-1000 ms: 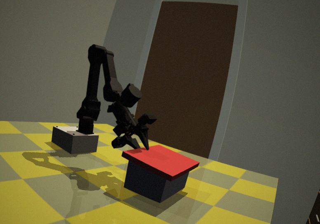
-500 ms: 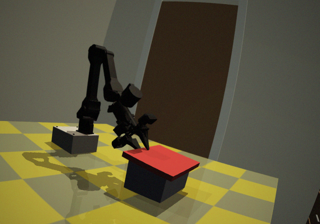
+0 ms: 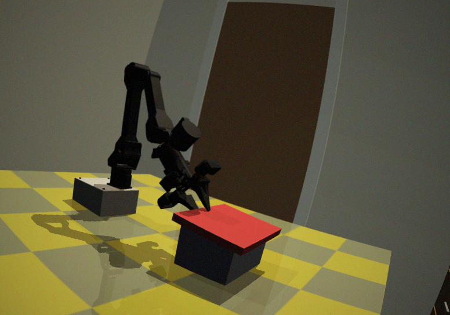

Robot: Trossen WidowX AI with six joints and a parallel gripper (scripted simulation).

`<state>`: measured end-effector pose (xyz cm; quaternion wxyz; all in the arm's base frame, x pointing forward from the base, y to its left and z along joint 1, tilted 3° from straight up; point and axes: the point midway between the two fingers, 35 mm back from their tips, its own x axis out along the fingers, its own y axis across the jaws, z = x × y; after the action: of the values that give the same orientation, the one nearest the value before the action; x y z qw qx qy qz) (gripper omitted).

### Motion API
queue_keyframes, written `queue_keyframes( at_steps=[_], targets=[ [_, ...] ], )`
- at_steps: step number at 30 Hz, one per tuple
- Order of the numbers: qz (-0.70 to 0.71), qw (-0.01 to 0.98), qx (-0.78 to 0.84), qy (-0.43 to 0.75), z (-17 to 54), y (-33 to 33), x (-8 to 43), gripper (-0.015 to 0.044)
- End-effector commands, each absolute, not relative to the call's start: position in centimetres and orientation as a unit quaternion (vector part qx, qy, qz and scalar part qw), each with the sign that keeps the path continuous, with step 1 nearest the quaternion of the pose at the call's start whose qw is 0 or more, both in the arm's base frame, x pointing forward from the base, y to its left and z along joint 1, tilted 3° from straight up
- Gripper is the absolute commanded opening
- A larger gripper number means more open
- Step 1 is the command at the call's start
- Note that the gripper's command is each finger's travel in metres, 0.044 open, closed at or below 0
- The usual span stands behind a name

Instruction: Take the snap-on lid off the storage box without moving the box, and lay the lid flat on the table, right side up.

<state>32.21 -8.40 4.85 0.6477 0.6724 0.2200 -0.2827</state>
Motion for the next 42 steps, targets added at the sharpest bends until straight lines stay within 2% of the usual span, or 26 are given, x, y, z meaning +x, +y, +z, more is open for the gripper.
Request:
queue_keyframes(
  at_steps=[1,42],
  targets=[
    [-0.283,0.648,0.673,0.219,4.9,-8.4,32.3,0.0000],
    [-0.284,0.647,0.673,0.218,8.2,-8.5,33.0,0.0000]
  ],
)
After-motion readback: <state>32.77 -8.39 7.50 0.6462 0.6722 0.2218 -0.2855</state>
